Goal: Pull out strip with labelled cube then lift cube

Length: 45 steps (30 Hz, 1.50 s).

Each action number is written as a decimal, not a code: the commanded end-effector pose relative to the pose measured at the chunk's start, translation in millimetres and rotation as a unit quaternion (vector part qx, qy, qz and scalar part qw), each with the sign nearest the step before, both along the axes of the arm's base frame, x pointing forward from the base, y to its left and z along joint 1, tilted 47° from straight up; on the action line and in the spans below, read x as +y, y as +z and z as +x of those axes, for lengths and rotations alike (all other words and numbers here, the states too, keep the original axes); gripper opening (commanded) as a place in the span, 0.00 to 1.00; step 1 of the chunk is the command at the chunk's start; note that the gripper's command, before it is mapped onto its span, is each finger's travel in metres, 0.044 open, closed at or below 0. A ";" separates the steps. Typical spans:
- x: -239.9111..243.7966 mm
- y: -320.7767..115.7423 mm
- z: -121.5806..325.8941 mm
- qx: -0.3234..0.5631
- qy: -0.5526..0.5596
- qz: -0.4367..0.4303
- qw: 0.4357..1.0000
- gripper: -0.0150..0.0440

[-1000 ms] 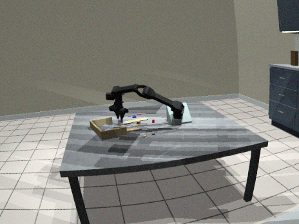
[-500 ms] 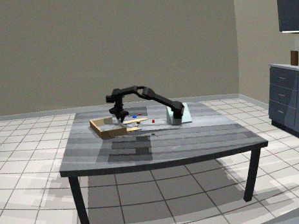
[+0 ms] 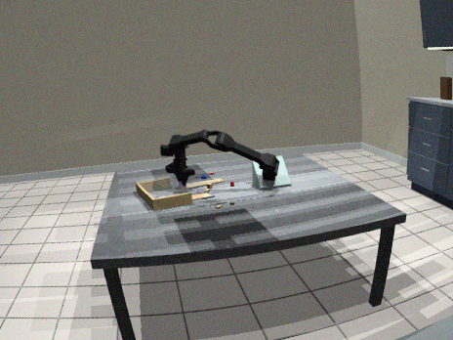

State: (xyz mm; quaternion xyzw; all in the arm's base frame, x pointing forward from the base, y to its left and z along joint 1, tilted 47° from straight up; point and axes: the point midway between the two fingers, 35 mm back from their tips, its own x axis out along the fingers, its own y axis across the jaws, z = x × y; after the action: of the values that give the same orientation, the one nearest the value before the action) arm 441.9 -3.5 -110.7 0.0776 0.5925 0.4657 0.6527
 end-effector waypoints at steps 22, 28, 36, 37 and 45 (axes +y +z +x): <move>-25.2 34.9 -42.8 0.004 -0.001 0.000 1.000 0.25; -28.9 41.4 -52.8 0.005 -0.001 0.001 1.000 0.25; -30.4 46.1 -70.6 0.006 -0.001 0.001 1.000 0.25; -30.5 46.9 -73.5 0.006 -0.001 0.001 1.000 0.25; -30.6 52.3 -97.5 0.007 -0.001 0.000 1.000 0.25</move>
State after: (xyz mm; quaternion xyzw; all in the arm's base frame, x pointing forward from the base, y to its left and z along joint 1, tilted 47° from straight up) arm 357.5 -35.0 -59.5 0.0832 0.5950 0.4627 0.6519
